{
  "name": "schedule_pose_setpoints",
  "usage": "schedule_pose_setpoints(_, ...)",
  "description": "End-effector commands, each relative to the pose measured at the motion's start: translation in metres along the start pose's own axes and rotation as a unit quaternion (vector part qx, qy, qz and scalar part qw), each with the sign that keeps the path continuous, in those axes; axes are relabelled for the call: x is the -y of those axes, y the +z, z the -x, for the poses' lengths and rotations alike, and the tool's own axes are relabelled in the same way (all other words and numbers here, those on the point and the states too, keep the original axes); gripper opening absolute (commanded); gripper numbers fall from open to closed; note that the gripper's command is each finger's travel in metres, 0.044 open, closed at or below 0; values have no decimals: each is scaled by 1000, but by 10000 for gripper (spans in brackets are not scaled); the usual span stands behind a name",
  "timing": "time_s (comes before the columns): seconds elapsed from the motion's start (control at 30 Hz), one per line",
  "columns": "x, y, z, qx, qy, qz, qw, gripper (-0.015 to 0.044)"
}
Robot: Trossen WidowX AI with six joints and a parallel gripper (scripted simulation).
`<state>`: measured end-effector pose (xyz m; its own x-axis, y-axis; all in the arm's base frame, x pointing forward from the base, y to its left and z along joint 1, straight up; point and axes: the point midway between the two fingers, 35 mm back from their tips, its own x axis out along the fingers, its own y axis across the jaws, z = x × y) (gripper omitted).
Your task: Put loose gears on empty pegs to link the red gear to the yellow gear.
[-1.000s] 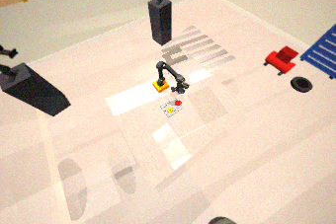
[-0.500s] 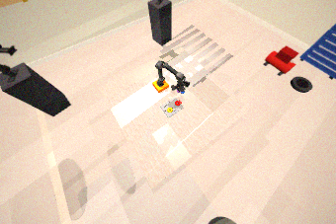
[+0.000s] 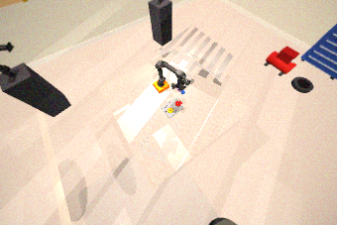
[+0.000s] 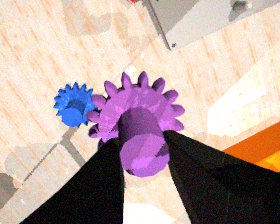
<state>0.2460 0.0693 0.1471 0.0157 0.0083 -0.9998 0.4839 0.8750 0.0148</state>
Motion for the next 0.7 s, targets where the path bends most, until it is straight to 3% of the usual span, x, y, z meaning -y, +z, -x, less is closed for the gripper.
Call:
schedule_pose_setpoints(0.0, 1, -1, 11, 4, 2, -2, 1000, 0)
schedule_pose_setpoints(0.67, 4, 42, -2, 6, 2, -2, 1000, 0)
